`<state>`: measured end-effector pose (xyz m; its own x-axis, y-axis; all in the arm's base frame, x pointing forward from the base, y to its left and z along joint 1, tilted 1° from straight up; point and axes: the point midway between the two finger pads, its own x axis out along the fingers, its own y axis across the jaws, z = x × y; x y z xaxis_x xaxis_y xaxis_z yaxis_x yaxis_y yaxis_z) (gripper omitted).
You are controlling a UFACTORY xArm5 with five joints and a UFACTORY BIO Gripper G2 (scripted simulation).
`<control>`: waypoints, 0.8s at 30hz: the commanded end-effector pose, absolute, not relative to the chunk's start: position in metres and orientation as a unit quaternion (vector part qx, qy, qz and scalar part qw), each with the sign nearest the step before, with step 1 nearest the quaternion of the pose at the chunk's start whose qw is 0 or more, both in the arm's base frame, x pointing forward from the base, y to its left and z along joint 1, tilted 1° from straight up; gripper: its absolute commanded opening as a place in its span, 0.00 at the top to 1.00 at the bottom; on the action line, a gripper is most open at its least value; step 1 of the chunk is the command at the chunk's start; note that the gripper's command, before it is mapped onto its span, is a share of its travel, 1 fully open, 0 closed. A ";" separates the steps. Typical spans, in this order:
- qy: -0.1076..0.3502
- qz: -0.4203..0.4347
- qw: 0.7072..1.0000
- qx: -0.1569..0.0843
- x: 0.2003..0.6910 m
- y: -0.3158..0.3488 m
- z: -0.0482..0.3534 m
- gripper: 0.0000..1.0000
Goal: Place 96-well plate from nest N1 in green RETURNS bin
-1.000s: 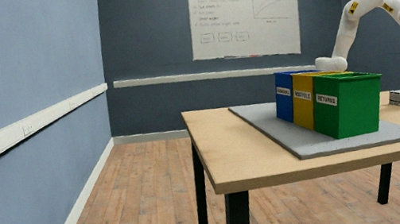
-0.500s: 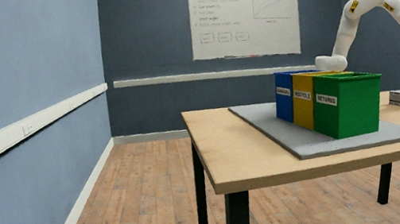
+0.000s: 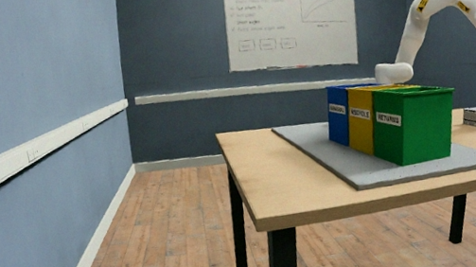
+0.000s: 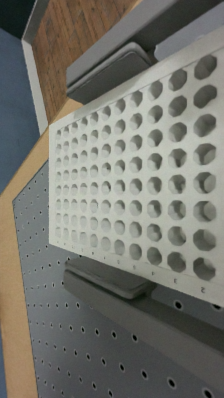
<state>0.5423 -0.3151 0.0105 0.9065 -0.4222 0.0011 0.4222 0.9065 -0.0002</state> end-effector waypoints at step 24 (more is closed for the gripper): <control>0.000 -0.216 0.976 -0.007 0.544 -0.315 0.054 1.00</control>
